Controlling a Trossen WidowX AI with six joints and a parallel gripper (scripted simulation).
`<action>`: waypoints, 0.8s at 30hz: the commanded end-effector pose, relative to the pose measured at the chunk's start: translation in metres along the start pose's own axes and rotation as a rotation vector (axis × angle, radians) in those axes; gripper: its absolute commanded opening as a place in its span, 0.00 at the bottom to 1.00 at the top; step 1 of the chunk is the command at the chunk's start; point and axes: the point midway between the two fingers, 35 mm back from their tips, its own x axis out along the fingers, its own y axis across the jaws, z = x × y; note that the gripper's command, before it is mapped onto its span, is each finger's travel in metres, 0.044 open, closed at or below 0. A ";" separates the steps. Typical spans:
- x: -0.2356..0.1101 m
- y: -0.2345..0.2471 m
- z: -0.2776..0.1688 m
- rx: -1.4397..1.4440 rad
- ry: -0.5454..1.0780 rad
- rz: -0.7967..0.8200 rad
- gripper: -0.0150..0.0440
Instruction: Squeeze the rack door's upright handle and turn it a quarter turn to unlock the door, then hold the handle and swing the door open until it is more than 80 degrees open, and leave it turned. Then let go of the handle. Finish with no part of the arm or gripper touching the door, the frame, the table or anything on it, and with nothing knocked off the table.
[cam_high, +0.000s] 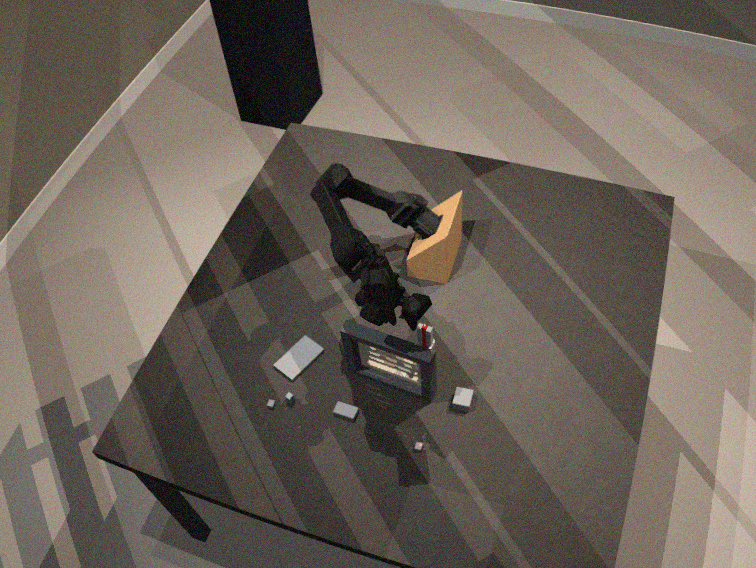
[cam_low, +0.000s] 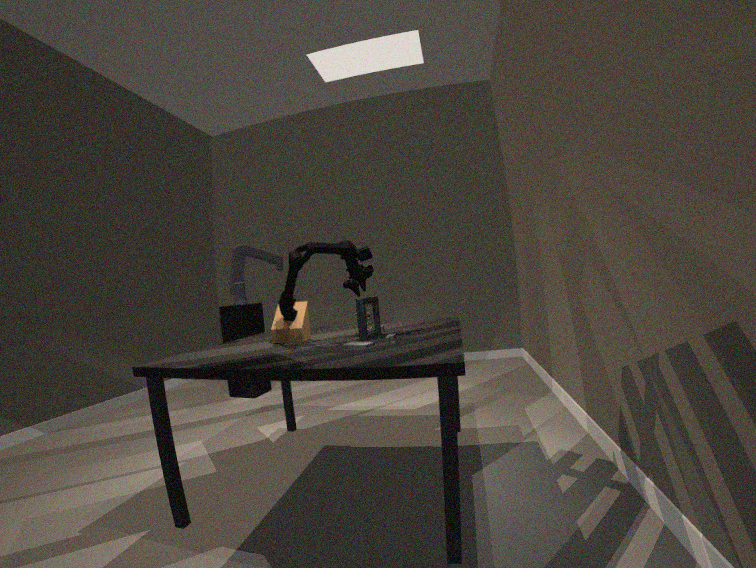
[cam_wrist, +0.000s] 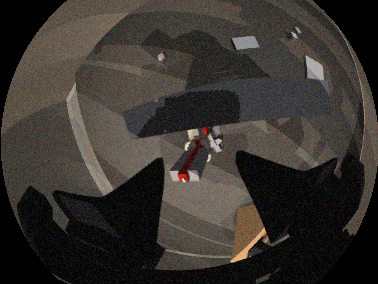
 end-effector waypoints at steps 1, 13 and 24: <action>0.005 0.008 -0.007 -0.029 0.022 -0.064 0.73; 0.014 0.028 -0.031 -0.134 0.062 -0.273 0.73; 0.019 0.035 -0.041 -0.186 0.063 -0.369 0.73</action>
